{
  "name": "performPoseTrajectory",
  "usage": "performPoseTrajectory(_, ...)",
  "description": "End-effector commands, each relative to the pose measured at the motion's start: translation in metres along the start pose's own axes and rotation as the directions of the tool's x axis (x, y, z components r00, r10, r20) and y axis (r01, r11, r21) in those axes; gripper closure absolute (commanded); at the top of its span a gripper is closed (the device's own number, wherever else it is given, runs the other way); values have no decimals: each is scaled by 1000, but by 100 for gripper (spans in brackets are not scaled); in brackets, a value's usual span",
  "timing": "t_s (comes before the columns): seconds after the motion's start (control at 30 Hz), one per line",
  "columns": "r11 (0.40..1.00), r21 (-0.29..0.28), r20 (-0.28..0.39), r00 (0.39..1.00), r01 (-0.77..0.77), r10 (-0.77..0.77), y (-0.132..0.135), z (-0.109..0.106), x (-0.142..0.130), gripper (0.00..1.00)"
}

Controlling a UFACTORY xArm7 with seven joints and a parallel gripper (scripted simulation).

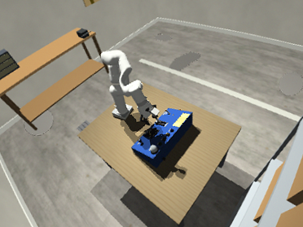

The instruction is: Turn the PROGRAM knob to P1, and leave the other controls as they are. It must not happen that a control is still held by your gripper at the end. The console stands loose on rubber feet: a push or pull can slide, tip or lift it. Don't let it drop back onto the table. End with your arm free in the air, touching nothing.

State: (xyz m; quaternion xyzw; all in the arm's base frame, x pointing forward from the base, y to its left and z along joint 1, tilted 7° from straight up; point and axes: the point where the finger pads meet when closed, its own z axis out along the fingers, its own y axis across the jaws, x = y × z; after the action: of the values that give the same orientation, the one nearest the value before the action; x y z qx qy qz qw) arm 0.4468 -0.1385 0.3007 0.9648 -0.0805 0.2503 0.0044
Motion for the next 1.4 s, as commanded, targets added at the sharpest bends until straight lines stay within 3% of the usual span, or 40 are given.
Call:
performPoseTrajectory(0.0, 1000, -1, -4, 1000, 0, 0, 0, -1, 2, 0)
performPoseTrajectory(0.8, 1000, -1, -4, 1000, 0, 0, 0, -1, 2, 0)
performPoseTrajectory(0.83, 1000, -1, -4, 1000, 0, 0, 0, -1, 2, 24)
performPoseTrajectory(1.13, 1000, -2, -3, 1000, 1, -1, 0, -1, 0, 24)
performPoseTrajectory(1.23, 1000, -11, 7, 1000, 4, -4, 4, -2, -45, 24)
performPoseTrajectory(1.27, 1000, -11, 7, 1000, 4, -4, 4, -2, -45, 24)
performPoseTrajectory(1.3, 1000, -12, 7, 1000, 4, -4, 6, -2, -69, 24)
performPoseTrajectory(1.37, 1000, -12, 7, 1000, 4, -4, 6, -2, -69, 24)
